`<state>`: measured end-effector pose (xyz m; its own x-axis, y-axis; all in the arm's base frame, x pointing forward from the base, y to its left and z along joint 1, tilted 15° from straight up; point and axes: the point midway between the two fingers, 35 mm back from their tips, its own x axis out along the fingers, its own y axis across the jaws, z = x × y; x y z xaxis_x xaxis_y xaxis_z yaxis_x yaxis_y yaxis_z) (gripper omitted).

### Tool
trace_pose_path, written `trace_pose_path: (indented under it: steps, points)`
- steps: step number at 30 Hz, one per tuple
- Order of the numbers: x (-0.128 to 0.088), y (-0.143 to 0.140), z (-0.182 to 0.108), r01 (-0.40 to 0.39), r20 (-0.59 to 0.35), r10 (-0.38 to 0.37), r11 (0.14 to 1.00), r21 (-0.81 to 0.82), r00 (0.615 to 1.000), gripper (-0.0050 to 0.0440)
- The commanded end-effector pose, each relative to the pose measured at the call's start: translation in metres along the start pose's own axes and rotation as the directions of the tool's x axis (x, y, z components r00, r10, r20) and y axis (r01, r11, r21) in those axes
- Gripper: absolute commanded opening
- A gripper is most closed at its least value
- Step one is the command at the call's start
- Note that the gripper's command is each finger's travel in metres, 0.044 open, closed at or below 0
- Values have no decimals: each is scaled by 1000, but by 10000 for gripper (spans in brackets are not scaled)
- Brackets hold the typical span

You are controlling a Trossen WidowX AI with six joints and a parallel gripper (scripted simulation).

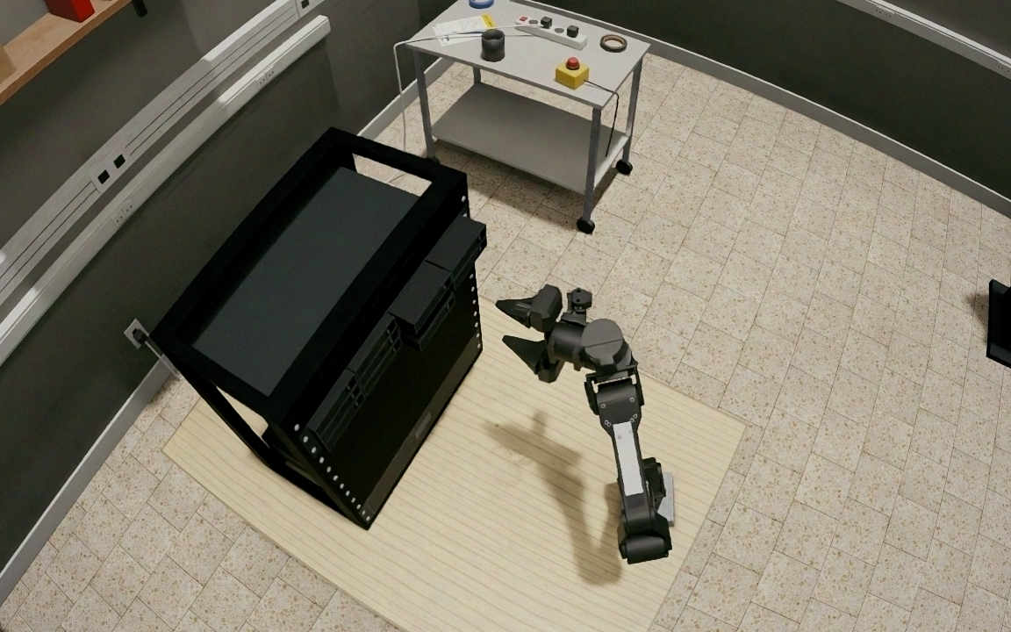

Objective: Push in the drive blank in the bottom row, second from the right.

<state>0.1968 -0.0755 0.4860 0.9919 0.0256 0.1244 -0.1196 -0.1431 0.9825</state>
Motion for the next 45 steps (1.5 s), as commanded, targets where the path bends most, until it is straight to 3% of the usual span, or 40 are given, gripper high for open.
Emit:
trace_pose_path:
  steps: [1,11,35,45]
  points:
    - [1,7,4,-59,19,59,998,-15,998,440]
    - [3,16,12,-115,57,117,993,-39,992,440]
    - [2,16,12,-117,59,120,992,-40,991,440]
    - [-25,3,-5,-117,59,120,992,-40,991,440]
